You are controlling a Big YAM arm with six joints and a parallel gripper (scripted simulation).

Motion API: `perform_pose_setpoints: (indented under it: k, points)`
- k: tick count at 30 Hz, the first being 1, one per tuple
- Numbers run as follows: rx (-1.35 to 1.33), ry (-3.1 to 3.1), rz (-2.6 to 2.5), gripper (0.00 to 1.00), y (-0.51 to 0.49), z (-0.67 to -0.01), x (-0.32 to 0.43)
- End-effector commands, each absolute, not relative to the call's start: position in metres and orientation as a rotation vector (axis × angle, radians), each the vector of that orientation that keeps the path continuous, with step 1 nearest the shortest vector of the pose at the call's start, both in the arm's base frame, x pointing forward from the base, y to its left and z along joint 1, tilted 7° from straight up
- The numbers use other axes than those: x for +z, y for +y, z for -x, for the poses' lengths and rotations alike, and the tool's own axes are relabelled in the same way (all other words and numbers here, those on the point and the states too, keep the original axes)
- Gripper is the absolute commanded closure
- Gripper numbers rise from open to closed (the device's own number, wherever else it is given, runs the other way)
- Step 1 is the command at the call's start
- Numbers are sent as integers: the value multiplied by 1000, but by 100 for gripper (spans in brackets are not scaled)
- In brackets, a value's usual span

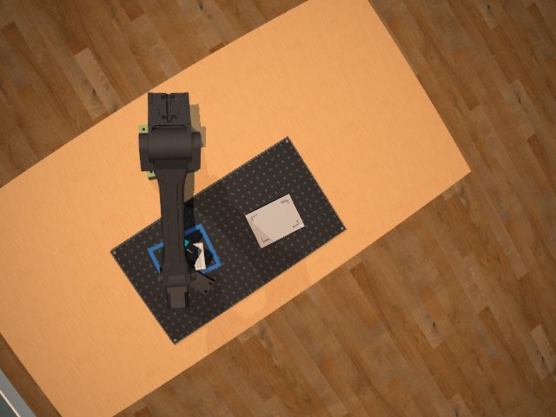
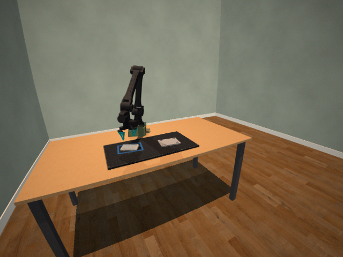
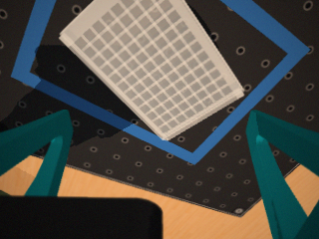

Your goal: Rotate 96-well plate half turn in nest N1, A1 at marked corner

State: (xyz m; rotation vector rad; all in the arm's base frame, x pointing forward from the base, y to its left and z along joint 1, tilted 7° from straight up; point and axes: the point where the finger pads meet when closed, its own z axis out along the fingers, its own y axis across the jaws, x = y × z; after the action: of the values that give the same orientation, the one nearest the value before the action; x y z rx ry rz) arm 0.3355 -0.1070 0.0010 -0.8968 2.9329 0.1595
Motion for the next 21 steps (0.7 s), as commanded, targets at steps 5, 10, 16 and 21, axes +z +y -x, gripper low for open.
perform_pose_setpoints:
  k: [5,10,16,21]
  points:
    - [186,3050,492,0,-106,-335,2]
    - [192,3090,237,0,-106,-335,2]
    - [195,3107,31,0,-106,-335,2]
    - [198,3109,-229,0,-106,-335,2]
